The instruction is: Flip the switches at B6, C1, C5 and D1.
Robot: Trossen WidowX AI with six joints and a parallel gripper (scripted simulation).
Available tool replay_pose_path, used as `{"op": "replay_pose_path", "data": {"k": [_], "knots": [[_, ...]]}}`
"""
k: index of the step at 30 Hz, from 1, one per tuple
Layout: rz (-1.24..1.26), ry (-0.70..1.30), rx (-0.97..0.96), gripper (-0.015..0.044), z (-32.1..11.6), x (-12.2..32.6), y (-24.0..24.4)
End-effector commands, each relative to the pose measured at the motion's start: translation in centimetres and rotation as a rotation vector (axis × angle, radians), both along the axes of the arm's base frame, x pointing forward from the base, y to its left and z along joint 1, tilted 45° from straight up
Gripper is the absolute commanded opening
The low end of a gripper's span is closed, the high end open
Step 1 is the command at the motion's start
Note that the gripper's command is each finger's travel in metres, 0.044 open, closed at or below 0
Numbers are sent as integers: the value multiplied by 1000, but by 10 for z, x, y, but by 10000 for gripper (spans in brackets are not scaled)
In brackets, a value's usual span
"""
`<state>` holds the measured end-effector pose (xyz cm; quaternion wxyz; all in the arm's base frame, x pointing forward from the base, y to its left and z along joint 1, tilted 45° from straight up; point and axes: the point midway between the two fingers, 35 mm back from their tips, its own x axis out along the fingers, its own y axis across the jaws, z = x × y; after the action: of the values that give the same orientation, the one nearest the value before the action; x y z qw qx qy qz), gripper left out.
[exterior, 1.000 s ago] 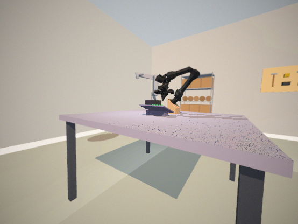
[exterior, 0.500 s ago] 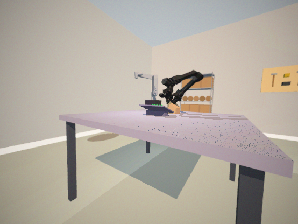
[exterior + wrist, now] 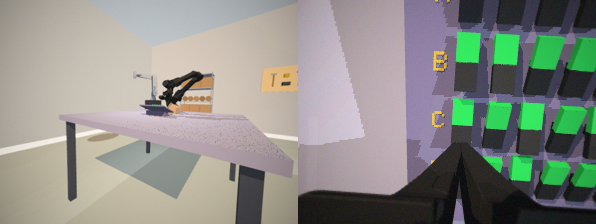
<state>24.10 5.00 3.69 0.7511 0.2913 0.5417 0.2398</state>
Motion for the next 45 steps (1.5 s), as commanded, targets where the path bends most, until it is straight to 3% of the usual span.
{"op": "replay_pose_path", "data": {"k": [1,45], "knots": [[-3,9,2,0,-6,0,4],[-3,9,3,0,-12,3,11]]}}
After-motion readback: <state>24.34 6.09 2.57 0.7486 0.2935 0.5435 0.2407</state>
